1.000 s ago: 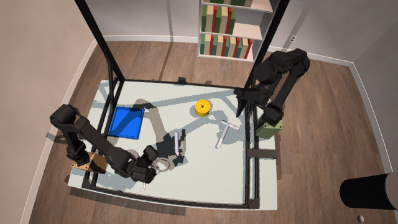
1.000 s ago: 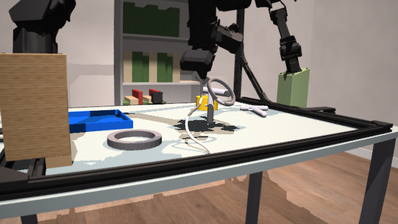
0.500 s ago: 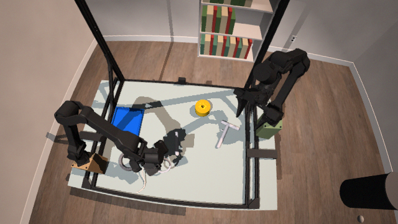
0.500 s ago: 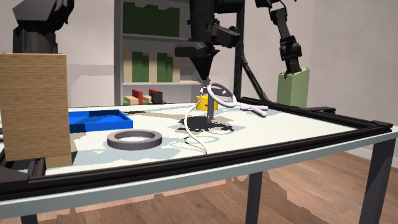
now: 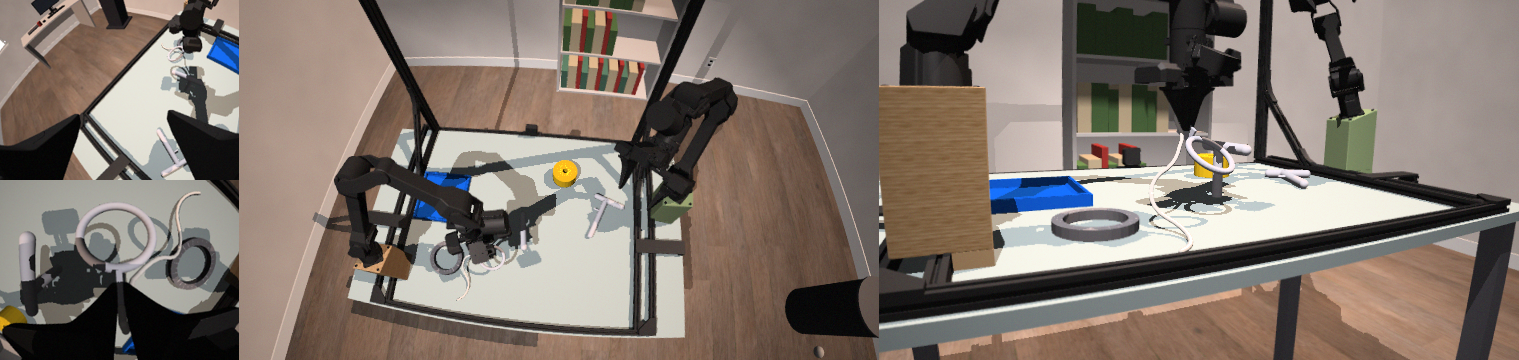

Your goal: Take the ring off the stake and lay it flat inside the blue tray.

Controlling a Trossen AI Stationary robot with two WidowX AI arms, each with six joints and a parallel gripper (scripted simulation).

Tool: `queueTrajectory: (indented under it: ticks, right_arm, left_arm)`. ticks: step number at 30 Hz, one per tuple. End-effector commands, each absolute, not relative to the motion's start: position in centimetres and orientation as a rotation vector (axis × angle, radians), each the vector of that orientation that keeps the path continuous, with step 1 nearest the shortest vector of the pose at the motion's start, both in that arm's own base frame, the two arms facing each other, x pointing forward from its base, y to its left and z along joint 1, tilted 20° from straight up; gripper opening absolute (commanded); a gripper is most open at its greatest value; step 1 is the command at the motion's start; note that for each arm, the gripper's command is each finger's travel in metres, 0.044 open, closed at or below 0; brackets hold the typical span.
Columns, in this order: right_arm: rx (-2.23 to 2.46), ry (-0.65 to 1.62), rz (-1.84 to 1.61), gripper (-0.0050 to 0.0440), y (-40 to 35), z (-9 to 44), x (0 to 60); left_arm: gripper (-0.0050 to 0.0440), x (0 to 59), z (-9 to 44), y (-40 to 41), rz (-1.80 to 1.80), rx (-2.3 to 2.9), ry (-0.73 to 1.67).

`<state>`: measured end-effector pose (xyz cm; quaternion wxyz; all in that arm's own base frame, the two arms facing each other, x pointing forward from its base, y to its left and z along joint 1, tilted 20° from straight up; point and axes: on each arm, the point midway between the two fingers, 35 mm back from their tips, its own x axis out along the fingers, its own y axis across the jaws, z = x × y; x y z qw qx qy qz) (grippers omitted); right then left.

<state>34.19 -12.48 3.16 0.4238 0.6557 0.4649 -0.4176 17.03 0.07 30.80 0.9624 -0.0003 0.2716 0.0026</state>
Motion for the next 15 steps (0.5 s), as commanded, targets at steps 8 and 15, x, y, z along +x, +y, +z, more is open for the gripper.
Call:
queueTrajectory:
  ticks: [8,15]
  right_arm:
    - [1.623,1.167,-1.320,0.0000,-8.8,4.2,34.7]
    - [1.583,1.107,-1.522,0.0000,-5.9,5.4,34.7]
  left_arm:
    - [0.0400,17.0,30.7,0.0,0.000,0.000,0.554]
    - [0.0400,17.0,30.7,0.0,0.000,0.000,0.554]
